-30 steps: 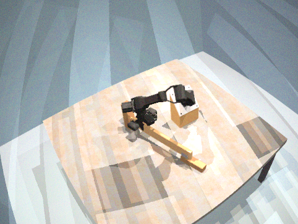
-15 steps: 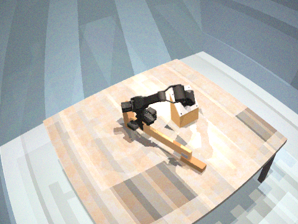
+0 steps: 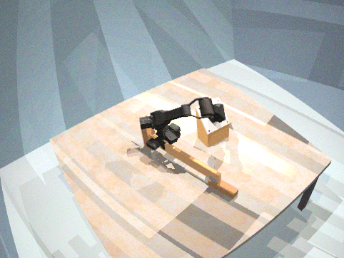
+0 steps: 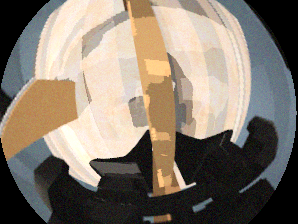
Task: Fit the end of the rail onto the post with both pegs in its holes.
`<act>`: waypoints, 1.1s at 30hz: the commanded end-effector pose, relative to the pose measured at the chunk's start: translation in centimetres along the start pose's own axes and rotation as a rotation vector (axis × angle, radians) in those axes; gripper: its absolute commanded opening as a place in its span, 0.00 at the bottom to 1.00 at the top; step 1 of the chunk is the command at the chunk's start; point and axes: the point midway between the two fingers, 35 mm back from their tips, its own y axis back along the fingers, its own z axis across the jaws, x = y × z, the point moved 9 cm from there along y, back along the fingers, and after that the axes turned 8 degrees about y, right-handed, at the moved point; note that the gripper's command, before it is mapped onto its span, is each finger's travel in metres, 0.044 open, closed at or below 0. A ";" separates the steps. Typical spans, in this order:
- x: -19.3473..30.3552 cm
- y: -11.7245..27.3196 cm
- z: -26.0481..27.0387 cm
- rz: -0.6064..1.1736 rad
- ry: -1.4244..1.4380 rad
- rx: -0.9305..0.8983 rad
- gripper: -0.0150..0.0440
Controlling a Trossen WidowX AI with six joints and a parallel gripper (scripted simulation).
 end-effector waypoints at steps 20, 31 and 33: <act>0.7 0.2 0.0 0.008 0.001 0.004 0.25; 1.0 0.3 0.1 0.008 0.001 0.004 0.25; 1.0 0.3 0.1 0.008 0.001 0.004 0.25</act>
